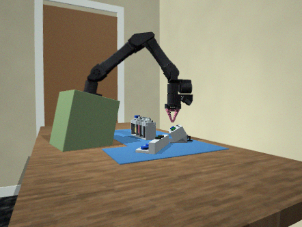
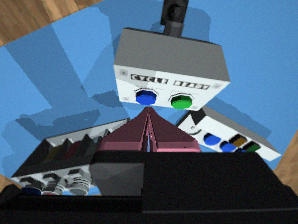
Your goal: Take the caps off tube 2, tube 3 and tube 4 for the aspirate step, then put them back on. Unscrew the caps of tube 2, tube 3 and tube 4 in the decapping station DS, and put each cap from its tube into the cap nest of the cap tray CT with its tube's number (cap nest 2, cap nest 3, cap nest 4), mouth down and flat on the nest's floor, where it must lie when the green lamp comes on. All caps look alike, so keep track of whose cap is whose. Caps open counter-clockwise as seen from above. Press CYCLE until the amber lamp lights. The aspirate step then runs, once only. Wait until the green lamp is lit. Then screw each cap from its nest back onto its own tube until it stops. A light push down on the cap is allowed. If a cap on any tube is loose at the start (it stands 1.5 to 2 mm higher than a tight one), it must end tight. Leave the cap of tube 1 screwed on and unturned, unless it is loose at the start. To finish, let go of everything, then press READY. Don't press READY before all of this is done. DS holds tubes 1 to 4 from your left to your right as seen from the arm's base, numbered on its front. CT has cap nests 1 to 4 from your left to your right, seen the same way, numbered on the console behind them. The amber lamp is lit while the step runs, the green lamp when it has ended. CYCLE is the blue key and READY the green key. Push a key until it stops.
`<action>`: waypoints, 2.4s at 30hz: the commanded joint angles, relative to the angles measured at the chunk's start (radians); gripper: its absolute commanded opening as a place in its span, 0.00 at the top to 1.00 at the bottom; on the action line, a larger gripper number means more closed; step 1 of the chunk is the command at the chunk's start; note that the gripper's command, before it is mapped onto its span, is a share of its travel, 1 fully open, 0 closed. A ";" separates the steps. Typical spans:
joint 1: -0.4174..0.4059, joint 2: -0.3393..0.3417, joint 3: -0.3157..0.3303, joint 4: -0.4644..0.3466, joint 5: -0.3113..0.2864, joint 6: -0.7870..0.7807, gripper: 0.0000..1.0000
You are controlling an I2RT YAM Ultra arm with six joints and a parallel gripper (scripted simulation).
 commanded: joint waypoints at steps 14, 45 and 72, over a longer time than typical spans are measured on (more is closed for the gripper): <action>0.003 -0.018 0.005 -0.007 0.001 0.012 1.00; 0.010 0.020 -0.001 0.037 0.003 0.020 1.00; 0.012 0.029 0.014 0.032 0.003 0.021 1.00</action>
